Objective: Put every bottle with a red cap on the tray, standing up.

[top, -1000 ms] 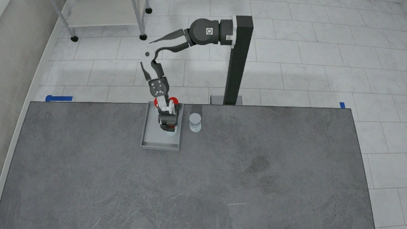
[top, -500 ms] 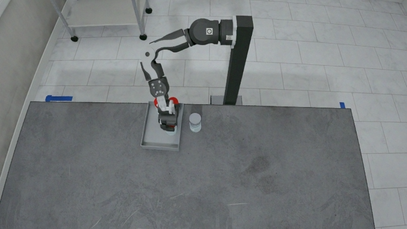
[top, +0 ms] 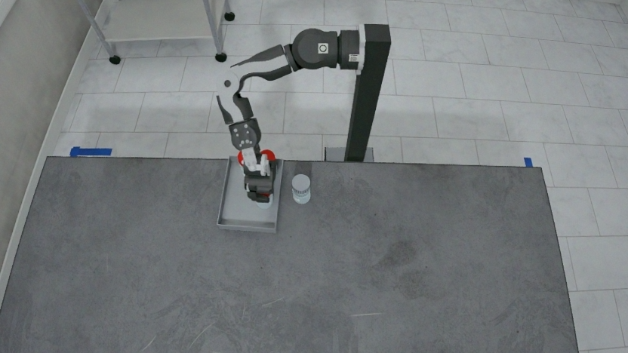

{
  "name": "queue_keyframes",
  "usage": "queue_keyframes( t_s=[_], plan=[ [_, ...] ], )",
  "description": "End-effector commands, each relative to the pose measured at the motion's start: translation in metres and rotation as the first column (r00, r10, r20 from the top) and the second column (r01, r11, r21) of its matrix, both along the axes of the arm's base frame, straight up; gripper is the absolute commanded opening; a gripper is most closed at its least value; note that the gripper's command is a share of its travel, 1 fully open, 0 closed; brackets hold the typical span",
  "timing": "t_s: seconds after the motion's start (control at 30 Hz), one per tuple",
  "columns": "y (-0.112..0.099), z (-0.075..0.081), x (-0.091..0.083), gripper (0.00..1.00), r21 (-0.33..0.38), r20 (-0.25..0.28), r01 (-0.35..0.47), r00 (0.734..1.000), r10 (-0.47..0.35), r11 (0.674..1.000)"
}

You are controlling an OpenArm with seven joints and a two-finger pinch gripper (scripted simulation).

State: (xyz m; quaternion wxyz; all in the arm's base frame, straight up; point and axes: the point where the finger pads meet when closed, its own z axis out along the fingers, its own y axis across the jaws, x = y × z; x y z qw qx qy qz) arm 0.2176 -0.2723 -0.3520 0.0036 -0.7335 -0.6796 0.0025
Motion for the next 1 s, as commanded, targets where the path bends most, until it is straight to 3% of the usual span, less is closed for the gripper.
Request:
queue_keyframes(
  t_s=[0.0,0.77,0.8,0.97],
  plan=[
    [0.0013,0.0007,0.0037,0.00,0.006,0.016,-0.003,1.000,0.003,1.000],
    [0.0018,0.0006,0.0047,0.00,0.008,0.021,-0.004,1.000,0.004,1.000],
    [0.0001,0.0007,0.0011,0.52,0.002,0.004,0.001,1.000,-0.001,1.000],
    [0.0001,0.0007,0.0011,0.52,0.002,0.004,0.001,1.000,-0.001,1.000]
  ],
)
